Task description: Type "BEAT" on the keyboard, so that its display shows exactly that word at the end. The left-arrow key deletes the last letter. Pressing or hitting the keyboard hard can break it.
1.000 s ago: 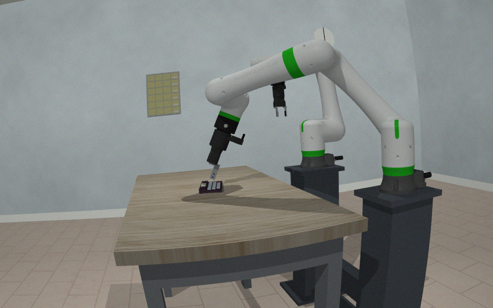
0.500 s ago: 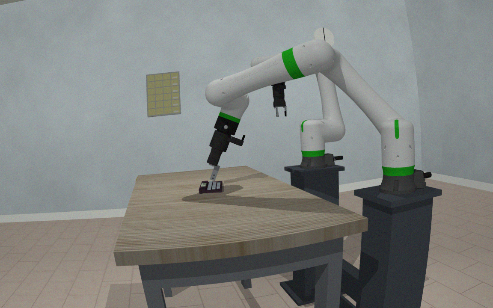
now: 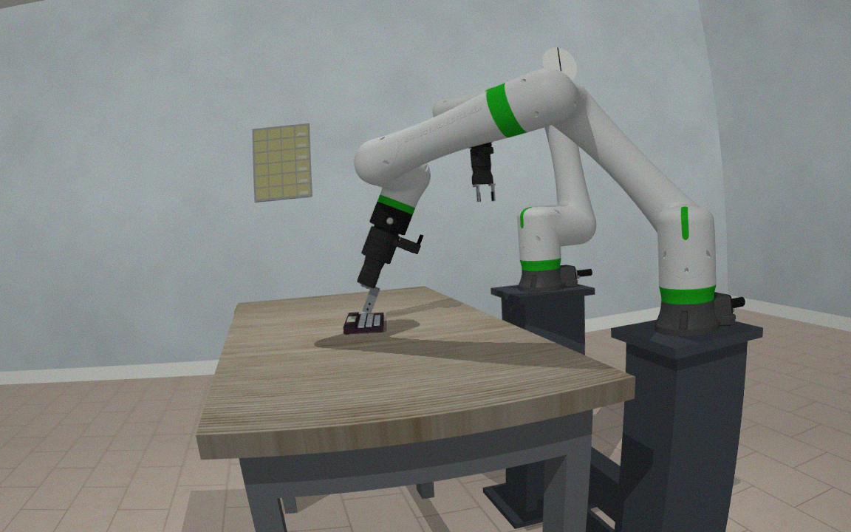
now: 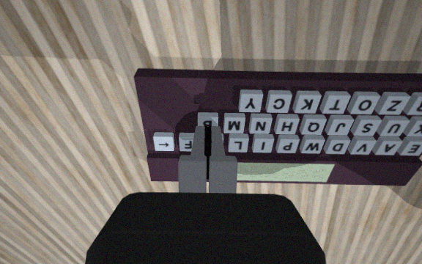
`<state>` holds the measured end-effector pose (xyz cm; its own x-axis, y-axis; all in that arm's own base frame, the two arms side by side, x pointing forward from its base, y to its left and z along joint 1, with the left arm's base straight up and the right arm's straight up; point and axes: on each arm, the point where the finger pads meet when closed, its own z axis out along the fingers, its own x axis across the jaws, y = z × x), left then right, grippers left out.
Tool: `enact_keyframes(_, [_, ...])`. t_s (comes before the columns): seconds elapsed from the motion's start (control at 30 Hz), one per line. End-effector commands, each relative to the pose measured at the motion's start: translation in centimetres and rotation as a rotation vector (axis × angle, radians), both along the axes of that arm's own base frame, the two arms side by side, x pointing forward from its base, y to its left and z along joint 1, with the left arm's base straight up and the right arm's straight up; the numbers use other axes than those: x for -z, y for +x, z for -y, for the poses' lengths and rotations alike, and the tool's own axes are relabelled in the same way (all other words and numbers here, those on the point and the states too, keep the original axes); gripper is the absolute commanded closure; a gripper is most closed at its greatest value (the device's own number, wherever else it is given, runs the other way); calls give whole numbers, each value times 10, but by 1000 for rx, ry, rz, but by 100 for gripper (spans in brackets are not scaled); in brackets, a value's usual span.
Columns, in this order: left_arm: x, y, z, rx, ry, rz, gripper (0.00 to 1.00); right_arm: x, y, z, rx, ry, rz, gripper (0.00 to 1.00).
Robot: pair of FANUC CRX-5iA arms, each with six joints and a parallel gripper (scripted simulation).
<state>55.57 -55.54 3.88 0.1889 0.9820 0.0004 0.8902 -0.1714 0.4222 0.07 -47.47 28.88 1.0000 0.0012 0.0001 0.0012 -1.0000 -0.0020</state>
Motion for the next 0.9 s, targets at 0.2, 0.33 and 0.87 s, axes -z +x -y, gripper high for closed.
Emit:
enact_keyframes(0.2, [0,0,1,0,-2,2,100,-1,0,0,0,-2,0,0])
enact_keyframes(0.33, [0,0,1,0,-2,2,100,-1,0,0,0,-2,0,0])
enact_keyframes(0.87, [2,0,1,0,-2,2,100,-1,0,0,0,-2,0,0])
